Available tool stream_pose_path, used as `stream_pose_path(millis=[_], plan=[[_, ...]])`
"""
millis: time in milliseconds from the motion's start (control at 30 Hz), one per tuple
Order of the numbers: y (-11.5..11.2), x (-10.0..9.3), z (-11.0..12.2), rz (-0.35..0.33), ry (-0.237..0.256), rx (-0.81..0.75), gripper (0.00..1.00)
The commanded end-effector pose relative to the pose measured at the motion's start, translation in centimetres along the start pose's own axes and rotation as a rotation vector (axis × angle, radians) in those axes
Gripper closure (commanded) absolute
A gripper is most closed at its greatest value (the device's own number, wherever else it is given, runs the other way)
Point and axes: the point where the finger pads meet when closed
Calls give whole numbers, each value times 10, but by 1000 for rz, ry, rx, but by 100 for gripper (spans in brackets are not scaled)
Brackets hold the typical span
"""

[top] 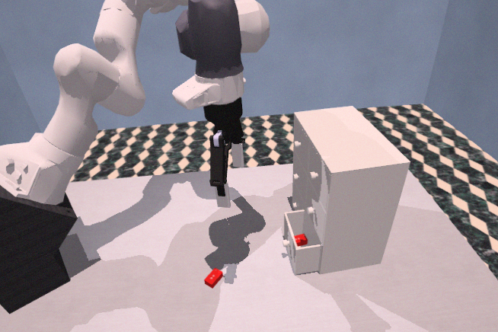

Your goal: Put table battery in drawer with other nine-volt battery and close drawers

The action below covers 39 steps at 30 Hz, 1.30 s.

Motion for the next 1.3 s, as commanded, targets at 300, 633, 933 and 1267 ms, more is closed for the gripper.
stream_pose_path(millis=[300, 633, 933, 1267], plan=[[10, 29, -12, -6, 9, 386, 0], [19, 50, -19, -7, 8, 619, 0], [29, 76, -27, -8, 8, 894, 0], [38, 99, -35, -10, 7, 1136, 0]])
Point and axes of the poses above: the point where the finger pads meet when closed, its own x axis out along the fingers, its own z axis across the jaws, y = z × x, and after that the axes turned 8 degrees about -x, right-handed
